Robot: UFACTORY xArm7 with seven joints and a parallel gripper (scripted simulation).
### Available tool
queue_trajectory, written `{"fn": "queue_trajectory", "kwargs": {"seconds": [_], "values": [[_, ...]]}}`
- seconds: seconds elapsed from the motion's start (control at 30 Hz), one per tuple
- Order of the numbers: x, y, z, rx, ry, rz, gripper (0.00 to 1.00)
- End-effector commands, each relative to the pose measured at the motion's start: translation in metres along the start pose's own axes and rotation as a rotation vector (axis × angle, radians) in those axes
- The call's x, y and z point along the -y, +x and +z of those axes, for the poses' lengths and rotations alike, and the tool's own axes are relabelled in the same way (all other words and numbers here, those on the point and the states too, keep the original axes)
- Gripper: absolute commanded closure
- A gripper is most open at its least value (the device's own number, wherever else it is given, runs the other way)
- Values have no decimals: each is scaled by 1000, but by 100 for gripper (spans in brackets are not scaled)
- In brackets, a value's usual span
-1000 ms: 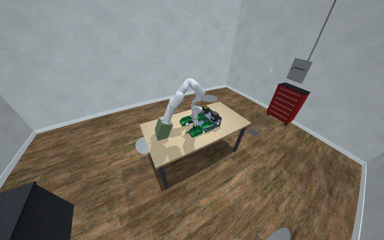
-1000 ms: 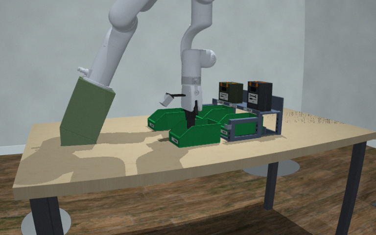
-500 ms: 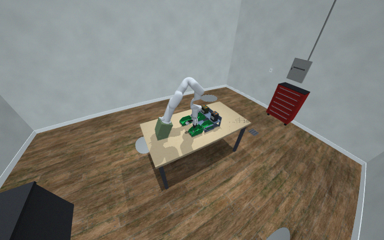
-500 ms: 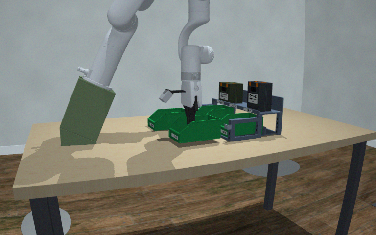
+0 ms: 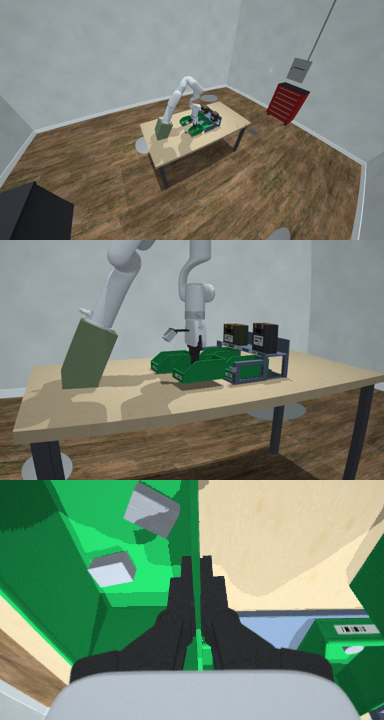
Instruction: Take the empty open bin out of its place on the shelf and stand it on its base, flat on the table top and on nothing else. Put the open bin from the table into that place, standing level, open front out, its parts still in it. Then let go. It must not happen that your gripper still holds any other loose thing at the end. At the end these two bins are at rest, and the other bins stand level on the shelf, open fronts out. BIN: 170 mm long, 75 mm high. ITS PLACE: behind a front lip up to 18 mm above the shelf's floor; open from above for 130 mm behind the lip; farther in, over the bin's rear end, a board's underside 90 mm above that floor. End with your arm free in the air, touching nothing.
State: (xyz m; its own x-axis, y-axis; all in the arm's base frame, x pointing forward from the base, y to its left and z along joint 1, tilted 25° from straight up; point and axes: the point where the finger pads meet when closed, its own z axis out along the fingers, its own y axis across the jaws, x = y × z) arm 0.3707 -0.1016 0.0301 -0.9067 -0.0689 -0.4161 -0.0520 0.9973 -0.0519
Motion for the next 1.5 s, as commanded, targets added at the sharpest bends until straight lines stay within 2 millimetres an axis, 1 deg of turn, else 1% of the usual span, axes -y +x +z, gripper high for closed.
{"fn": "queue_trajectory", "kwargs": {"seconds": [0.0, 0.43, 0.6, 0.8, 0.87, 1.37, 1.43, 1.47], "values": [[1, -1, -1, -3, -5, 0, 100], [-3, -1, -1, -4, -5, 0, 100], [-11, 0, 0, -4, -5, 0, 100], [-26, 1, 0, -4, -5, 1, 100], [-26, 1, 0, -4, -5, 1, 100], [-80, 5, 1, -4, -5, 2, 100], [-80, 5, 1, -4, -5, 2, 100], [-84, 5, 1, -4, -5, 2, 100]]}}
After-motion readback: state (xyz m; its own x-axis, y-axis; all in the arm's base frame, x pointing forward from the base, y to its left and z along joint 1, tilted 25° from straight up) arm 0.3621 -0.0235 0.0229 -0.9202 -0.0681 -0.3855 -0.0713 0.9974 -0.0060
